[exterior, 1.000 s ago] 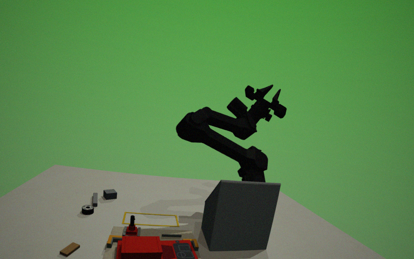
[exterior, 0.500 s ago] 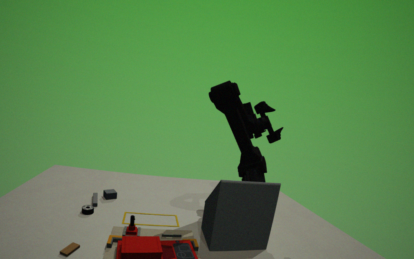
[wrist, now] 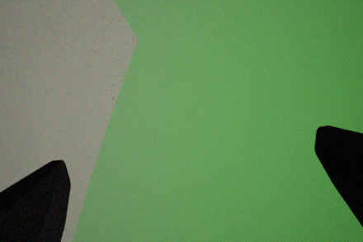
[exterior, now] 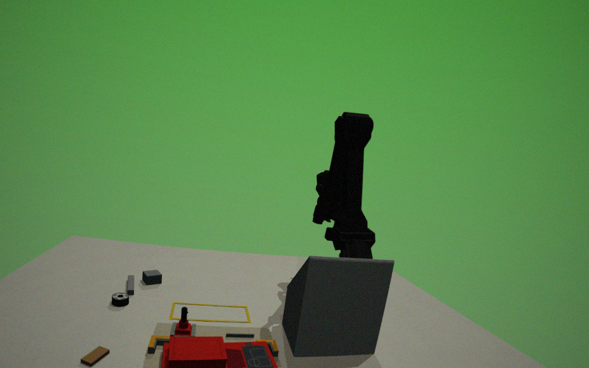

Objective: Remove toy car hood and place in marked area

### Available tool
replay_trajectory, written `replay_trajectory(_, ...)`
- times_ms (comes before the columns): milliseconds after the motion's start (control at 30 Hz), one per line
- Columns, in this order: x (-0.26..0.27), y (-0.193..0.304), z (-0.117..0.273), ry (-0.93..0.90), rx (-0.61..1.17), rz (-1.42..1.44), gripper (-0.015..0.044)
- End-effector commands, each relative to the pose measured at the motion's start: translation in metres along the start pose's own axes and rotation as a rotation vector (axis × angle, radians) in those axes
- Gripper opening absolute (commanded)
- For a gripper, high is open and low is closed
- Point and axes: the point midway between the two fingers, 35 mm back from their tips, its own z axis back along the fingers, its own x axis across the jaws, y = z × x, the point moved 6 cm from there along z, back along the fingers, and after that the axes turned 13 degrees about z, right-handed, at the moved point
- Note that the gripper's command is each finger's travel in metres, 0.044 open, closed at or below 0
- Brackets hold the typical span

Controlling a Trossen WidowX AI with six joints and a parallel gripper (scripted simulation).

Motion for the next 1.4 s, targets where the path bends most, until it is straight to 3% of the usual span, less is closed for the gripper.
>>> replay_trajectory(0, 0.024, -0.047, 0.005, -0.129, -0.148, -0.046, 0.0440)
replay_trajectory(333, 0.099, -0.160, 0.073, -0.513, -0.428, -0.066, 0.0440)
replay_trajectory(667, 0.163, -0.212, 0.182, -0.811, -0.611, 0.072, 0.0440)
replay_trajectory(1067, 0.214, -0.219, 0.325, -1.002, -0.737, 0.239, 0.0440)
replay_trajectory(1367, 0.263, -0.161, 0.461, -1.049, -0.772, 0.487, 0.0440)
